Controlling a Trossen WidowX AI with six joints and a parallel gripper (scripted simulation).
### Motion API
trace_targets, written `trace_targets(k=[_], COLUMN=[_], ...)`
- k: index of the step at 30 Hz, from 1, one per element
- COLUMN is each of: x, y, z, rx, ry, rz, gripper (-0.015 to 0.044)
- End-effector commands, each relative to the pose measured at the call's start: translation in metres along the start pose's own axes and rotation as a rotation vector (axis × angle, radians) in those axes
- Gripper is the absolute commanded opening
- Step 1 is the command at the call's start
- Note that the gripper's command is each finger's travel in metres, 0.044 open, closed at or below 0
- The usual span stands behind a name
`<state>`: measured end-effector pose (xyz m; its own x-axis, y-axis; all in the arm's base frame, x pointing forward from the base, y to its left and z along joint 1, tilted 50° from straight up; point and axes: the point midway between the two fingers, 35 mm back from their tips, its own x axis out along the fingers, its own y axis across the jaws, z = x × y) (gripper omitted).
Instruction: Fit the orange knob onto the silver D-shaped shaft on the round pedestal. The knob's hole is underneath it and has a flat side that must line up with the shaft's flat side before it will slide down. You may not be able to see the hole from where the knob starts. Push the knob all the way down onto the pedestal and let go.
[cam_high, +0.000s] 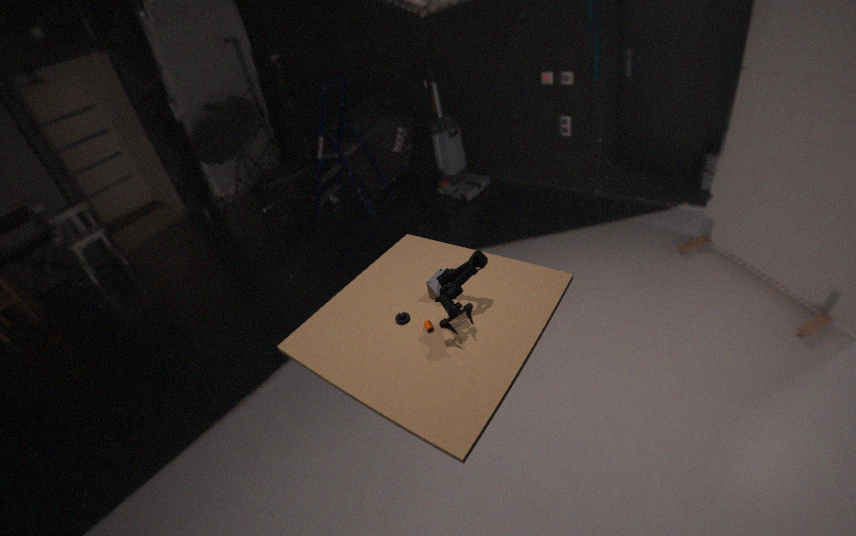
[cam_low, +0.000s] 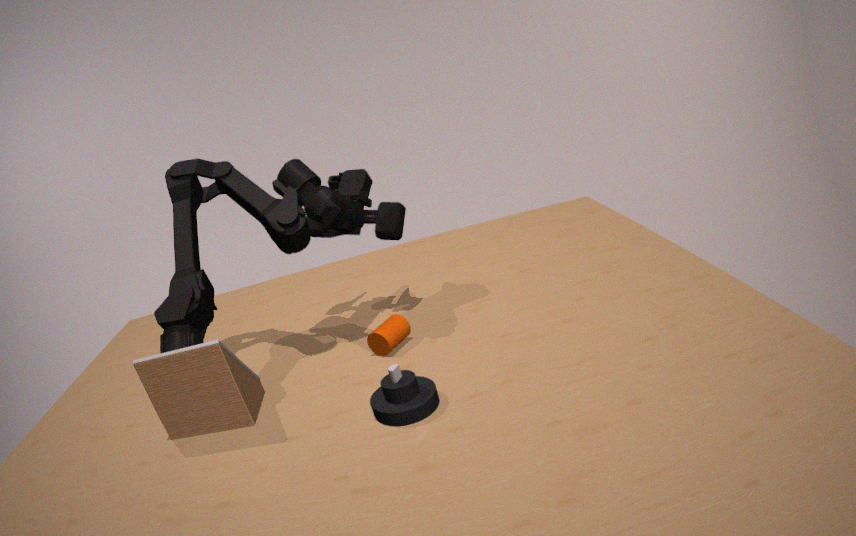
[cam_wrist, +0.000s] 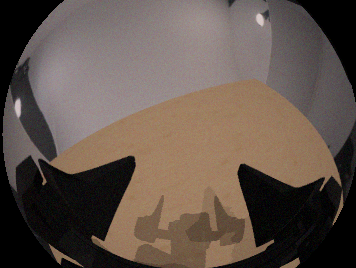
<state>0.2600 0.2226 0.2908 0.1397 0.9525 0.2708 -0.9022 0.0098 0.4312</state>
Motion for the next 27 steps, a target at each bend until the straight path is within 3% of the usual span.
trace_targets(k=[1, 7, 15, 23, 27], x=[-0.047, -0.132, -0.206, -0.233, -0.239], y=[-0.039, -0.086, -0.097, -0.087, -0.112], z=[-0.013, -0.026, -0.047, -0.06, -0.048], rx=[-0.083, -0.174, -0.224, -0.286, -0.277], ry=[0.047, 0.081, 0.109, 0.138, 0.119], rz=[-0.112, -0.301, -0.413, -0.423, -0.467], gripper=[0.044, 0.044, 0.044, 0.044, 0.044])
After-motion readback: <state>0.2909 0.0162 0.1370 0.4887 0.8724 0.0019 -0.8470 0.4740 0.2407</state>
